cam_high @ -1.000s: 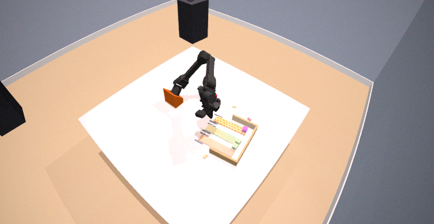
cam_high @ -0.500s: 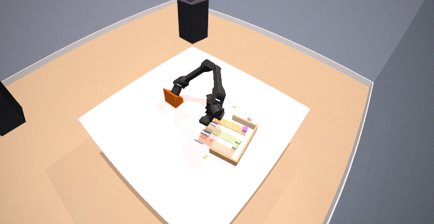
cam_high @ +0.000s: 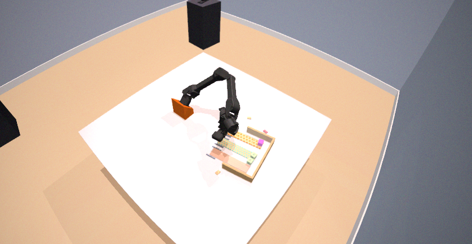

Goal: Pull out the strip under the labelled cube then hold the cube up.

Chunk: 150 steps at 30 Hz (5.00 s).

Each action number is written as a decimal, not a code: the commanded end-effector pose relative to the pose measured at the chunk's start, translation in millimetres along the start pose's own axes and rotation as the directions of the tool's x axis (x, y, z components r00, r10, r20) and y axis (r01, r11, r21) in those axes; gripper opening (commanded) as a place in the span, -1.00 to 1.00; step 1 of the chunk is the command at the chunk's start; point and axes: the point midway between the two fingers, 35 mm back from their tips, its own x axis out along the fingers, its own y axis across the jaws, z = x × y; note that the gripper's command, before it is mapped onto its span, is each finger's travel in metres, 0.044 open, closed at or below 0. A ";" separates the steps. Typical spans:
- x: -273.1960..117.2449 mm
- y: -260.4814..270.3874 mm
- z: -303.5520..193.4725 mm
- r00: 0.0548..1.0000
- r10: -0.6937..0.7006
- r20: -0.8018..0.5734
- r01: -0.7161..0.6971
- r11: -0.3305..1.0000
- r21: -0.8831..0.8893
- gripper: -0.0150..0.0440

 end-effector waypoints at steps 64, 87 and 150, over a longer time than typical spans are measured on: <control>53.8 2.6 -7.6 1.000 0.014 -0.008 -0.014 1.000 0.011 -0.49; 56.0 2.6 -7.6 1.000 0.014 -0.008 -0.014 1.000 0.011 -0.49; 59.2 0.9 -79.7 1.000 0.013 -0.011 -0.013 1.000 0.014 -0.49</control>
